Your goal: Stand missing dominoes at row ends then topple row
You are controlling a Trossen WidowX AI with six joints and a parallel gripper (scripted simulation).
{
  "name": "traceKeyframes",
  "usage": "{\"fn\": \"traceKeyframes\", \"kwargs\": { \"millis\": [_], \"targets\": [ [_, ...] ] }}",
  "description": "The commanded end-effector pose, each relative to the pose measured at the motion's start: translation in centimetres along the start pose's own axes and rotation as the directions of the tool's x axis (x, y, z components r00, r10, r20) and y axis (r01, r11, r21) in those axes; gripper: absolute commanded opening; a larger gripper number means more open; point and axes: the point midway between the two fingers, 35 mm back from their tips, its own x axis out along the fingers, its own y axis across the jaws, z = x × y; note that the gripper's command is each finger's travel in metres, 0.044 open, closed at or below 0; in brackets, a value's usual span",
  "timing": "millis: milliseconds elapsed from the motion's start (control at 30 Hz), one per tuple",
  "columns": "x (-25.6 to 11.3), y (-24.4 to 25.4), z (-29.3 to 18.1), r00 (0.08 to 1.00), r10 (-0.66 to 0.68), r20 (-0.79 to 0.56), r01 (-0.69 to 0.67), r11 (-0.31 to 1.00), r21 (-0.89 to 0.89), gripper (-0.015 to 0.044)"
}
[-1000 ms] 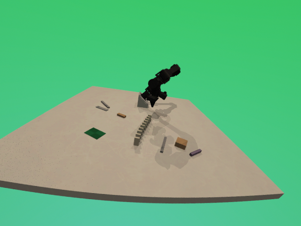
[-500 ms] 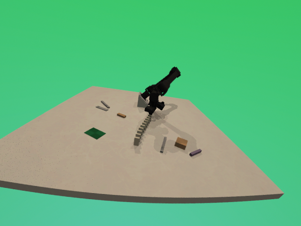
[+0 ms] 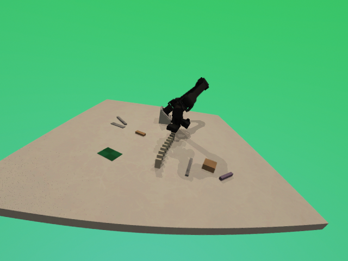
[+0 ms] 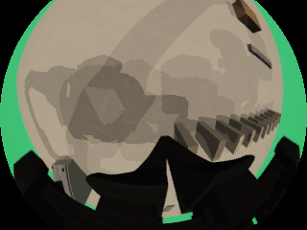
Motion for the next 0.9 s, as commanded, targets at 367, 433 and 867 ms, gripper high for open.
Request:
{"fn": "traceKeyframes", "kwargs": {
  "millis": [367,433,867],
  "targets": [
    [-2.3,-2.7,-2.1,0.996,-0.082,-0.029,0.082,0.996,0.015,0.0000],
    [-3.3,-3.4,-1.7,0.997,-0.076,-0.022,0.076,0.997,0.002,0.0000],
    [-5.9,-3.8,0.0,1.000,0.000,0.002,0.000,1.000,-0.002,0.0000]
  ]
}}
